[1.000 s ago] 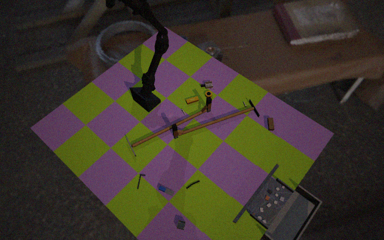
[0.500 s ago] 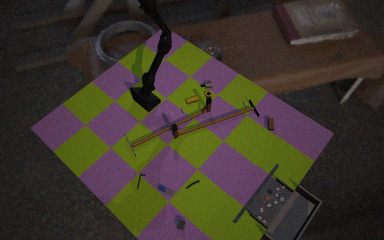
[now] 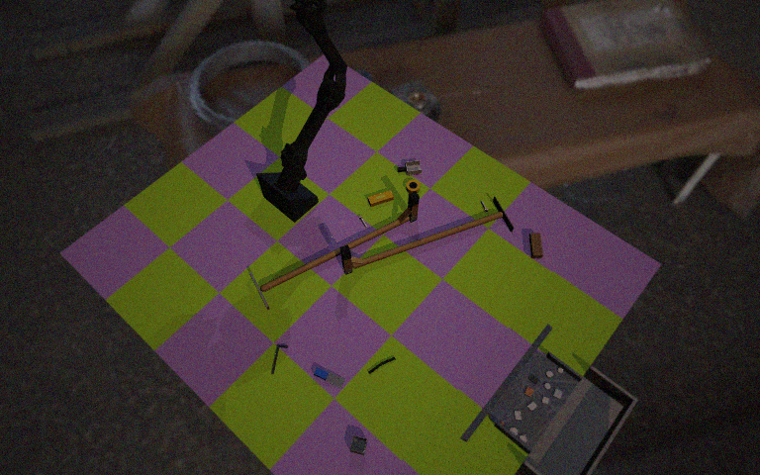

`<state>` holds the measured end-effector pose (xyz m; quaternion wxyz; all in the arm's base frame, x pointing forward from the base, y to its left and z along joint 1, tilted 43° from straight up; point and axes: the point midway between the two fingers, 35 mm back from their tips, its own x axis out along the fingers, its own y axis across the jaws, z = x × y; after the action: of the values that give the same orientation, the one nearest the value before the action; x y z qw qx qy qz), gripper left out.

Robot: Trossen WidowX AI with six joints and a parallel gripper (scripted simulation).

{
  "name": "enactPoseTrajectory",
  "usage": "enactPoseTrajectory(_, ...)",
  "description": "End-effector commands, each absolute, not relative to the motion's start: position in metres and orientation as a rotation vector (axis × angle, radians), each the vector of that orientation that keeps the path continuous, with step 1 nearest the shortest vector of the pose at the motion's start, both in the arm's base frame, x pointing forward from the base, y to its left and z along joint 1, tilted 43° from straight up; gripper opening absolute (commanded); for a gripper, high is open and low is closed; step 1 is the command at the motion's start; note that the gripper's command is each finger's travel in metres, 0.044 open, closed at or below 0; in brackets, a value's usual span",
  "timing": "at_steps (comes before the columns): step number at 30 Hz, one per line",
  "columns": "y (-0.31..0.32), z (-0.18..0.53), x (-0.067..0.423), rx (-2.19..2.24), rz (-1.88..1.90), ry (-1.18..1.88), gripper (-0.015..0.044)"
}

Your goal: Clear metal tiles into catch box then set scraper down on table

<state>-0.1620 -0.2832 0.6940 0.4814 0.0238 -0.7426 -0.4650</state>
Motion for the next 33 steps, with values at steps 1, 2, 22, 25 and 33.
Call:
enactPoseTrajectory(1,-0.257,0.707,-0.160,0.005,-1.038,-1.876,0.0440)
enactPoseTrajectory(2,-0.250,0.711,-0.159,-0.009,-1.013,-1.891,0.0440)
enactPoseTrajectory(22,-0.114,0.753,-0.135,-0.264,-0.436,-2.082,0.0440)
enactPoseTrajectory(25,-0.093,0.756,-0.129,-0.297,-0.341,-2.091,0.0440)
enactPoseTrajectory(33,-0.039,0.759,-0.112,-0.379,-0.085,-2.089,0.0440)
